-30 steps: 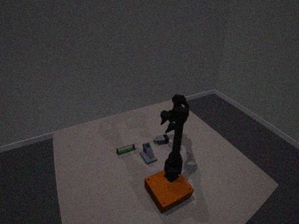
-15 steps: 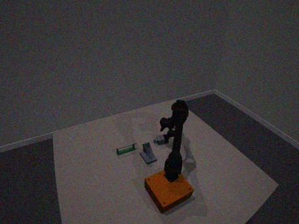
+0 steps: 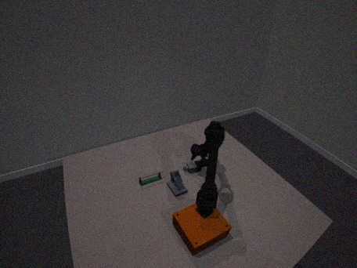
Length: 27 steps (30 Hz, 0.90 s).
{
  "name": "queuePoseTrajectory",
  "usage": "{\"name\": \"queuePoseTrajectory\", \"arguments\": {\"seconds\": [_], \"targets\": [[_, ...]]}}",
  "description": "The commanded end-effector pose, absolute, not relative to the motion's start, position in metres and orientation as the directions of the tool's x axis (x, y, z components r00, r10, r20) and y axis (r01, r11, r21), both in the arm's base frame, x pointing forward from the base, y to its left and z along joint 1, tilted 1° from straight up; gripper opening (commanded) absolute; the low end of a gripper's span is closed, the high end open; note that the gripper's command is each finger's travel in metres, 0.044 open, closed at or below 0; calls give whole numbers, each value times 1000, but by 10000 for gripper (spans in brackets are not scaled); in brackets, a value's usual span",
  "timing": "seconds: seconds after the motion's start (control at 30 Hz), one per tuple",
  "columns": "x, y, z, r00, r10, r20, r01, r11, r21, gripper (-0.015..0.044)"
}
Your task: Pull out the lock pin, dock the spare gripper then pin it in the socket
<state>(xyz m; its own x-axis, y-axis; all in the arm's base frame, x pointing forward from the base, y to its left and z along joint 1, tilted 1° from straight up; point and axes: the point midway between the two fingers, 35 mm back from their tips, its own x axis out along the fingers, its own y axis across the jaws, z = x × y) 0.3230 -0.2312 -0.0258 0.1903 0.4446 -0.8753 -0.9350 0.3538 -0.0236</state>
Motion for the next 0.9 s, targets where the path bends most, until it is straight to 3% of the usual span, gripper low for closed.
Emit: {"name": "queuePoseTrajectory", "arguments": {"seconds": [0.0,0.63,0.87], "targets": [[321,-229,-35,184,453,-872,-936,351,-15,440],[320,-229,-57,183,453,-872,-936,351,-15,440],[320,-229,-57,183,453,-872,-936,351,-15,276]]}}
